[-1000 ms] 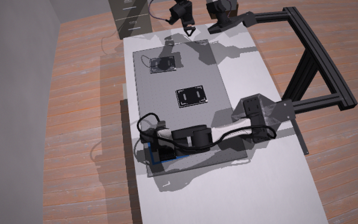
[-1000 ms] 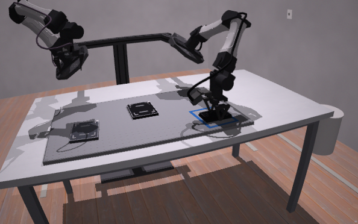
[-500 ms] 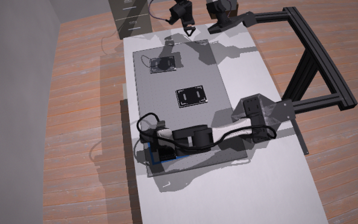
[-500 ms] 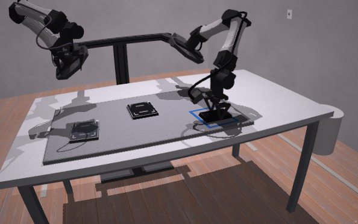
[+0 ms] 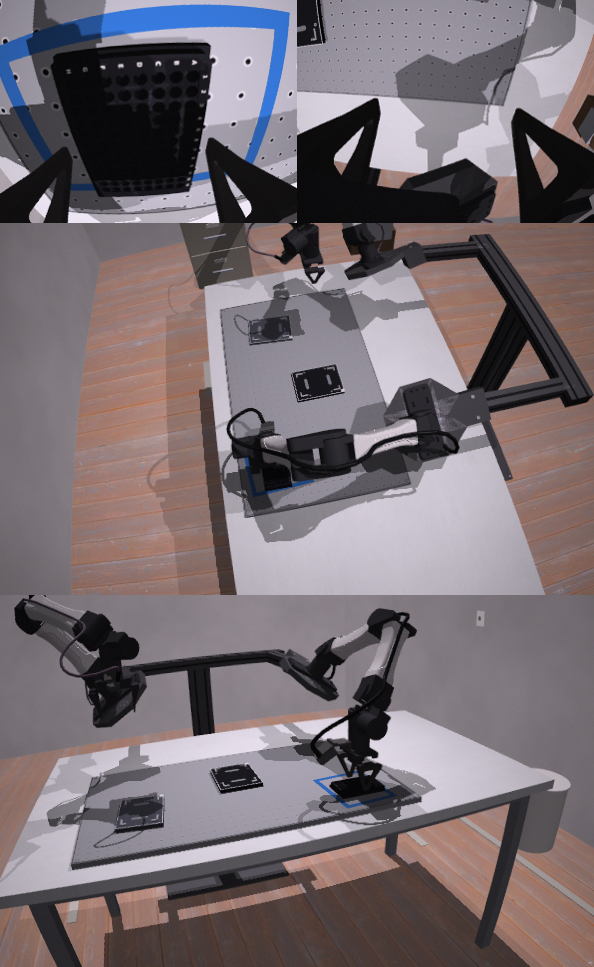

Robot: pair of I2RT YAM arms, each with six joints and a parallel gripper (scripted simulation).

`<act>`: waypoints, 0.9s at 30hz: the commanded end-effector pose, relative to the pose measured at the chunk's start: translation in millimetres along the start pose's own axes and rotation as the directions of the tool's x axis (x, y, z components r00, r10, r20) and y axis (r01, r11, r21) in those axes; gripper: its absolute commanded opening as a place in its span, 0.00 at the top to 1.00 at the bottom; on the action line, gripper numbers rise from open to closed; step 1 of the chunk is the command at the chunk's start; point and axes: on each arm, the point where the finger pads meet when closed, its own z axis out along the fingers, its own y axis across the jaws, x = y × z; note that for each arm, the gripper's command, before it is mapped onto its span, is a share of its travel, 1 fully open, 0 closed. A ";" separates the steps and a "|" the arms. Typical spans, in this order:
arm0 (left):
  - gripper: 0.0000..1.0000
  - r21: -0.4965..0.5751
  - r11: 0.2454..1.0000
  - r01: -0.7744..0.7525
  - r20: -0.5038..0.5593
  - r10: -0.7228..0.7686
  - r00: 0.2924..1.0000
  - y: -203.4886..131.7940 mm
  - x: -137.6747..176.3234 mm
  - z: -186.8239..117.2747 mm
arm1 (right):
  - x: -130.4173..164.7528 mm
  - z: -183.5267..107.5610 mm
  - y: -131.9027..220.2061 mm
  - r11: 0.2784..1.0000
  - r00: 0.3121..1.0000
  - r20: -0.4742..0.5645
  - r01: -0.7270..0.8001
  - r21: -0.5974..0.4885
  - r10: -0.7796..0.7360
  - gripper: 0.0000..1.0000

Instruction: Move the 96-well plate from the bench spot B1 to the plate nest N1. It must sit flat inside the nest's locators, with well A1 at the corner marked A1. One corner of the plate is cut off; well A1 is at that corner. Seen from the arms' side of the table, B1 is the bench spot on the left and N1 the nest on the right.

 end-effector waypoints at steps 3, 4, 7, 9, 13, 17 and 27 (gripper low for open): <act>0.00 -0.021 1.000 -0.009 0.002 0.009 1.000 3.5 -4.1 -25.6 | -0.2 -1.7 -0.1 1.000 1.000 0.000 -0.008 -0.001 0.008 0.00; 0.00 -0.021 1.000 -0.009 0.002 0.009 1.000 3.4 -4.1 -28.2 | -0.2 -1.7 -0.1 1.000 1.000 0.000 -0.008 -0.001 0.008 0.00; 0.00 -0.021 1.000 -0.009 0.002 0.009 1.000 3.1 -4.0 -33.5 | -0.2 -1.7 -0.1 1.000 1.000 0.000 -0.008 -0.001 0.008 0.00; 0.00 -0.027 1.000 -0.005 0.005 0.005 1.000 6.1 -4.1 -37.2 | -0.2 -1.7 -0.1 1.000 1.000 0.000 -0.008 -0.001 0.008 0.00; 0.00 -0.021 1.000 -0.009 0.002 0.010 1.000 2.5 -3.9 -46.6 | -0.2 -1.7 -0.1 1.000 1.000 0.000 -0.008 -0.001 0.008 0.00; 0.00 -0.021 1.000 -0.010 0.002 0.010 1.000 2.0 -3.8 -57.1 | -0.2 -1.7 -0.1 1.000 1.000 0.000 -0.008 -0.001 0.008 0.00; 0.00 -0.029 1.000 -0.003 0.005 0.003 1.000 5.6 -3.1 -80.0 | -0.2 -1.7 -0.1 1.000 1.000 0.000 -0.008 -0.001 0.008 0.00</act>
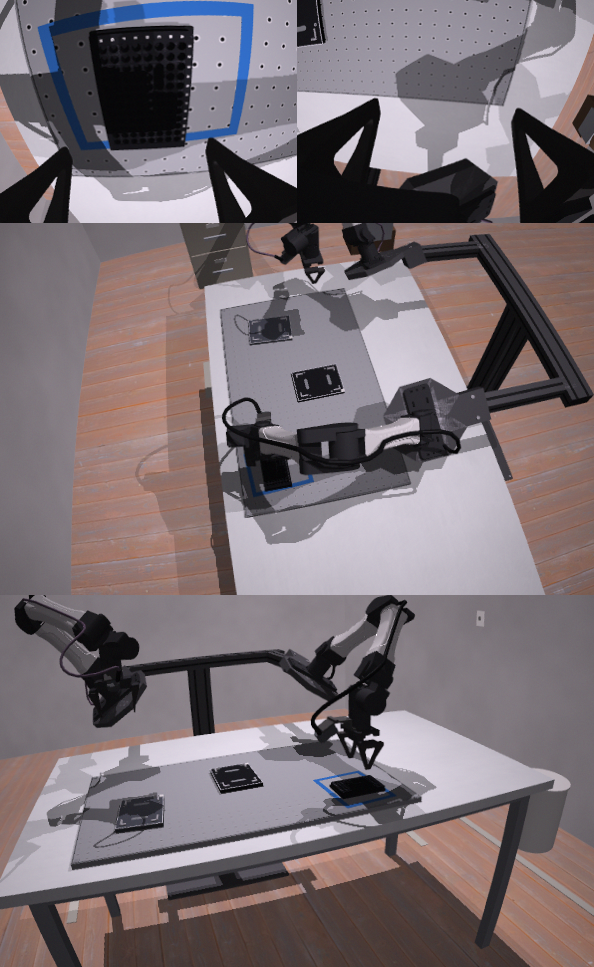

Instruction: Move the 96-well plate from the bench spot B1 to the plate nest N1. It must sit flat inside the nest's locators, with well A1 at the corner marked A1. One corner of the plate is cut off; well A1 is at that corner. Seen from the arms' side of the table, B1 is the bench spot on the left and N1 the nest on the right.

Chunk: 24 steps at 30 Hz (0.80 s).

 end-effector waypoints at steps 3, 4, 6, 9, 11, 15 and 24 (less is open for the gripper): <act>0.00 -0.022 1.000 0.002 0.002 -0.002 1.000 6.5 -1.6 -30.7 | -0.2 -1.7 -0.1 1.000 1.000 0.000 -0.008 -0.001 0.008 0.00; 0.00 -0.024 1.000 0.004 0.003 -0.003 1.000 7.2 -1.5 -33.7 | -0.2 -1.7 -0.1 1.000 1.000 0.000 -0.008 -0.001 0.008 0.00; 0.00 -0.024 1.000 0.004 0.005 -0.003 1.000 7.1 -1.8 -35.9 | -0.2 -1.7 -0.1 1.000 1.000 0.000 -0.008 -0.001 0.008 0.00; 0.00 0.007 1.000 -0.008 -0.002 0.008 1.000 -0.8 -4.6 -23.5 | -0.2 -1.7 -0.1 1.000 1.000 0.000 -0.008 -0.001 0.008 0.00; 0.00 0.019 1.000 -0.005 -0.006 0.005 1.000 -3.5 -2.0 -18.9 | -0.2 -1.7 -0.1 1.000 1.000 0.000 -0.008 -0.001 0.008 0.00; 0.00 0.012 1.000 -0.003 -0.001 0.003 1.000 -3.2 -0.5 -19.5 | -0.2 -1.7 -0.1 1.000 1.000 0.000 -0.008 -0.001 0.008 0.00; 0.00 0.012 1.000 -0.003 -0.001 0.003 1.000 -3.2 -0.5 -19.5 | -0.2 -1.7 -0.1 1.000 1.000 0.000 -0.008 -0.001 0.008 0.00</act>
